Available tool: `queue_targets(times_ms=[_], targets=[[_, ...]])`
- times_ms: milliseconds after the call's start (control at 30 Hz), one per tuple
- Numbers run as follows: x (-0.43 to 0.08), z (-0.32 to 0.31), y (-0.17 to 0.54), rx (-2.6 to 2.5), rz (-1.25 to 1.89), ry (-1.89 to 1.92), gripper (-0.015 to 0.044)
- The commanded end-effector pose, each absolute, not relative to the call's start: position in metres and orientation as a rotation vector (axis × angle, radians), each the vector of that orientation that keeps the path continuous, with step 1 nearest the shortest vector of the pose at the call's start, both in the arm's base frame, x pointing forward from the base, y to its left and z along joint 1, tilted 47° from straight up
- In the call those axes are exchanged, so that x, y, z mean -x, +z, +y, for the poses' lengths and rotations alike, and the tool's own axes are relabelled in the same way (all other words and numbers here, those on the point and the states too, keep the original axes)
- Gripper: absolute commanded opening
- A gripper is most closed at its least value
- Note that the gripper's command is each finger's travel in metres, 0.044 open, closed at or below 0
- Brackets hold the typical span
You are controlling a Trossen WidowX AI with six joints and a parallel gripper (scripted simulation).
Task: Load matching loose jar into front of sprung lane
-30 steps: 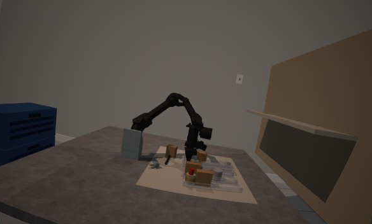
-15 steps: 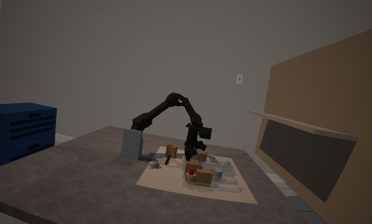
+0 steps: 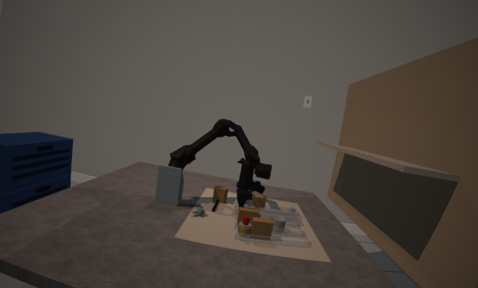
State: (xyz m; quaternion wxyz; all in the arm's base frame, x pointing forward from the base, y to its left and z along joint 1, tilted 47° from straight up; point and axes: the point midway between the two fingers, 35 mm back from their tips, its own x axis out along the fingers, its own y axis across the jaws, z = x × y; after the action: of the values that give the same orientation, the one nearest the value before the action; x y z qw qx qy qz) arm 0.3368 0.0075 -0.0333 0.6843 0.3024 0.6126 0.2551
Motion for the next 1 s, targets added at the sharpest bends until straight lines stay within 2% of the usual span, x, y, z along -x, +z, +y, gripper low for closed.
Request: queue_targets(times_ms=[0, 267, 633, 967], targets=[[-0.336, 0.008, -0.033, -0.677, 1.369, 0.577, 0.0000], [-0.336, 0.008, -0.033, -0.677, 1.369, 0.577, 0.0000], [-0.337, 0.007, -0.034, -0.677, 1.369, 0.577, 0.0289], [-0.334, -0.007, -0.021, -0.677, 1.369, 0.577, 0.0292]])
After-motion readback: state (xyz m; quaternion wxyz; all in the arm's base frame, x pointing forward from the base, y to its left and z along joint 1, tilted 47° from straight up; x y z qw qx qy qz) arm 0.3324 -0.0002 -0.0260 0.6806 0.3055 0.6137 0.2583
